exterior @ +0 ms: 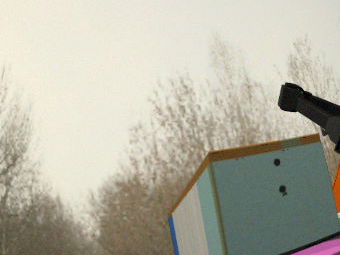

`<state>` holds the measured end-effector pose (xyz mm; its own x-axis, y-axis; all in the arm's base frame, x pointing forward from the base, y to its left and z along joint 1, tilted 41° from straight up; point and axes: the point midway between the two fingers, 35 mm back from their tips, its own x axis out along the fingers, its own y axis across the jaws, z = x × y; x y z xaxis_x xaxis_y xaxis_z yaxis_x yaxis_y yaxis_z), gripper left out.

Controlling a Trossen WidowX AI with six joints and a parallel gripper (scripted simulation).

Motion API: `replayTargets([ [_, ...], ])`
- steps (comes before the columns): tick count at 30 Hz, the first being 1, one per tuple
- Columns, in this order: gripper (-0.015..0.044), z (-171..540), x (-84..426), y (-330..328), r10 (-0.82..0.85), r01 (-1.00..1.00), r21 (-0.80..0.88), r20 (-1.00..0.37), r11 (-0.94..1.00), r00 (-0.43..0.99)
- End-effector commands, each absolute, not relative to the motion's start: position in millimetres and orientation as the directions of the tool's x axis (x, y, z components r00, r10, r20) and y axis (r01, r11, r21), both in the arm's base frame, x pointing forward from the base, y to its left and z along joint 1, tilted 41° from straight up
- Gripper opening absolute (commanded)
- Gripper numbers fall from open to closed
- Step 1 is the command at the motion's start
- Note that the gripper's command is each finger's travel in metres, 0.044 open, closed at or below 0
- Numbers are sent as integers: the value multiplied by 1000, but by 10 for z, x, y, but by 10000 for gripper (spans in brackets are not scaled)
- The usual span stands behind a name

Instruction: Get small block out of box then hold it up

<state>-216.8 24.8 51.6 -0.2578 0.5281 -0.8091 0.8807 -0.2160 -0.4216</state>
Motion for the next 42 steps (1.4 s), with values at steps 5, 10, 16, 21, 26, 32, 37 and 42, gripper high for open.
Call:
replayTargets([
  [5,400,605,-2278,-148,461,861,-478,-812,-175,-358],
  [10,400,742,-2304,-753,333,831,-540,-814,-134,-475],
  [16,400,873,-2187,-1305,195,812,-573,-814,-113,-547],
  [21,400,949,-2065,-1603,111,807,-582,-813,-106,-572],
  [26,400,1023,-1901,-1886,26,806,-583,-812,-101,-584],
  [32,400,1122,-1623,-2232,-89,814,-574,-809,-94,-581],
  [37,400,1270,-1070,-2675,-258,842,-533,-805,-79,-534],
  [42,400,1406,-370,-2976,-408,888,-458,-802,-48,-436],
])
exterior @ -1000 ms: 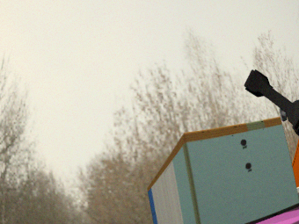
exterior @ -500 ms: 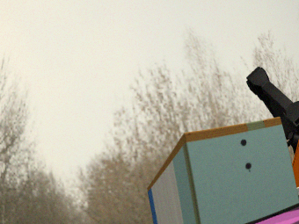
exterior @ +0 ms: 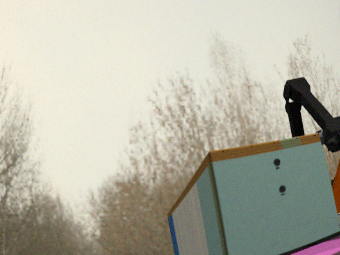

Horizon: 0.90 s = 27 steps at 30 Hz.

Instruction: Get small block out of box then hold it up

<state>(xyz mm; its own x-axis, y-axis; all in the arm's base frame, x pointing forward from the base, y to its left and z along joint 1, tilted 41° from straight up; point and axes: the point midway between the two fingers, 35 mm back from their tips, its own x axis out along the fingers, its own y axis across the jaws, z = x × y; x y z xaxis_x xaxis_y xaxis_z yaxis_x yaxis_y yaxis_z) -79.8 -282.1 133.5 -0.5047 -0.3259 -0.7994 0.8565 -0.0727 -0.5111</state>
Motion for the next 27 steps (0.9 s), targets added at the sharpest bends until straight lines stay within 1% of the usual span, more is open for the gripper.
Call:
replayTargets([
  [1,400,1434,-212,-3016,-436,898,-439,-801,-38,-410],
  [7,400,1543,754,-3072,-548,956,-292,-804,29,-230],
  [13,400,1496,1727,-2791,-553,986,-125,-832,110,-44],
  [21,400,1391,2836,-1931,-466,977,72,-870,201,160],
  [27,400,1300,3399,-993,-355,952,186,-896,242,265],
])
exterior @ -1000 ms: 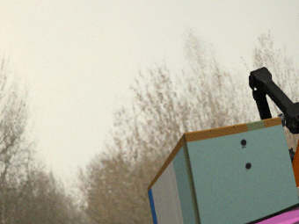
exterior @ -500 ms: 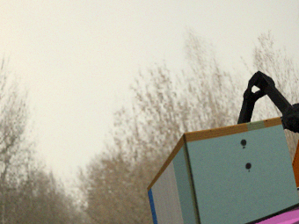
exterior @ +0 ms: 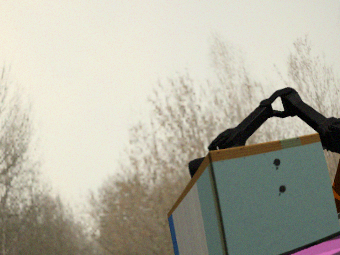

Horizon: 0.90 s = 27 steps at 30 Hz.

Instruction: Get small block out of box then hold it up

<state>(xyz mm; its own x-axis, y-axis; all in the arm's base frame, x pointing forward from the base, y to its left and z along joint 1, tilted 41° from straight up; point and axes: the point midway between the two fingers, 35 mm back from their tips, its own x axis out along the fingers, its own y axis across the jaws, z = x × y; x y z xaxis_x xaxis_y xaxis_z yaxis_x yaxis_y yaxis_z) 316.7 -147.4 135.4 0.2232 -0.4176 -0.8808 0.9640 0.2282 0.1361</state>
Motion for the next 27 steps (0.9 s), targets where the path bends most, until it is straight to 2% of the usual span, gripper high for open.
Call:
replayTargets([
  [1,400,1285,3460,-830,-336,948,200,-900,246,277],
  [5,400,1281,3417,-712,-297,938,191,-914,288,277],
  [11,400,1058,3403,-291,-270,957,130,-941,260,201],
  [18,400,567,3276,470,-360,992,8,-932,126,54],
  [27,400,548,3270,485,-363,992,6,-930,123,51],
])
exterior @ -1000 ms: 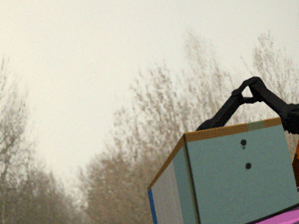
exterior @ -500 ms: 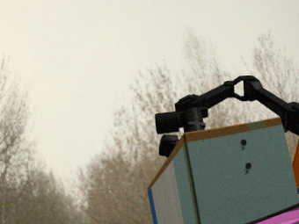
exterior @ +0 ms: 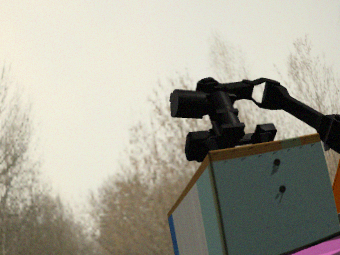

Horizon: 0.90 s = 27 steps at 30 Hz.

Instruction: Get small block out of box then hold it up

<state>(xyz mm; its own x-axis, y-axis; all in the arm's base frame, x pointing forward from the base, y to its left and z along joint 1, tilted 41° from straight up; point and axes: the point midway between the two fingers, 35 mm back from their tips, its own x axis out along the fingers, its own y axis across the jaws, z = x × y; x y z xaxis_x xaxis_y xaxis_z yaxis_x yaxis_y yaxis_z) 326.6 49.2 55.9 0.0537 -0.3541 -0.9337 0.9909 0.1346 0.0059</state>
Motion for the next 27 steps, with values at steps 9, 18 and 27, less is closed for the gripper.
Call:
replayTargets([
  [9,400,446,3282,403,-363,992,6,-930,123,51],
  [18,400,330,3288,309,-364,992,6,-930,123,51],
  [27,400,216,3286,213,-364,992,6,-930,123,51],
])
